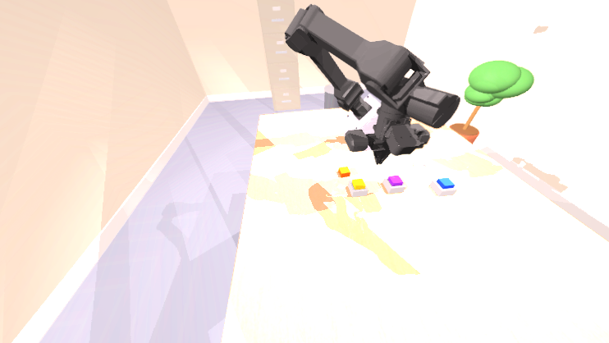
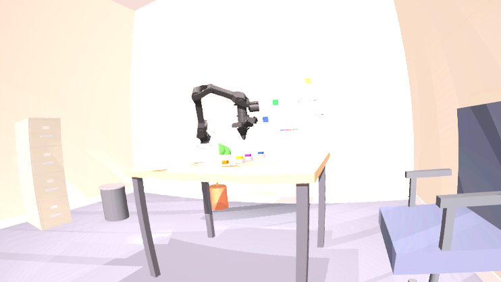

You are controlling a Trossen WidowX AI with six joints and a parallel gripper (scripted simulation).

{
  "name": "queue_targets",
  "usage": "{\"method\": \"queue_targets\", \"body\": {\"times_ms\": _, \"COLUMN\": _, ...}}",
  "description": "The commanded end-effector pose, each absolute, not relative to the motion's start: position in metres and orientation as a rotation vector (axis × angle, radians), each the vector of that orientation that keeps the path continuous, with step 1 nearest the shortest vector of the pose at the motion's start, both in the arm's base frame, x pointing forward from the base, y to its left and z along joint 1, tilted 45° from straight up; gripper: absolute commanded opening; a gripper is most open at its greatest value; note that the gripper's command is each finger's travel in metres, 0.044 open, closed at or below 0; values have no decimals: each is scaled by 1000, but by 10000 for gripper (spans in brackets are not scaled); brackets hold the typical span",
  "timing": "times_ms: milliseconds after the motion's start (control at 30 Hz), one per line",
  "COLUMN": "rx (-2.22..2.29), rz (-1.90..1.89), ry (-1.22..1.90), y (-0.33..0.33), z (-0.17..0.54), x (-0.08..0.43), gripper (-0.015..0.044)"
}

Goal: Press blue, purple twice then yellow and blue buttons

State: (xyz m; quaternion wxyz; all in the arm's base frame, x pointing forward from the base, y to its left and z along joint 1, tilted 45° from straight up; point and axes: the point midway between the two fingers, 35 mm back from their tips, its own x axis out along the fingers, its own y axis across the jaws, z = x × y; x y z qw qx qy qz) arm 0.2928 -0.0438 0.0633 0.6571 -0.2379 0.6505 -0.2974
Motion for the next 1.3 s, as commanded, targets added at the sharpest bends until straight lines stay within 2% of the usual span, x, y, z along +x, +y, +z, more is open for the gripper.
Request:
{"method": "queue_targets", "body": {"times_ms": 0, "rx": -533, "rz": -656, "ry": 1477, "y": -3, "z": 32, "x": 316, "gripper": 20}}
{"method": "queue_targets", "body": {"times_ms": 200, "rx": -530, "rz": -655, "ry": 1478, "y": 62, "z": -31, "x": 332, "gripper": 20}}
{"method": "queue_targets", "body": {"times_ms": 400, "rx": -537, "rz": -672, "ry": 1474, "y": 116, "z": -97, "x": 325, "gripper": 20}}
{"method": "queue_targets", "body": {"times_ms": 667, "rx": -537, "rz": -672, "ry": 1474, "y": 117, "z": -99, "x": 324, "gripper": 20}}
{"method": "queue_targets", "body": {"times_ms": 833, "rx": -539, "rz": -674, "ry": 1472, "y": 76, "z": -141, "x": 323, "gripper": 20}}
{"method": "queue_targets", "body": {"times_ms": 1267, "rx": -539, "rz": -674, "ry": 1472, "y": 66, "z": -151, "x": 323, "gripper": 20}}
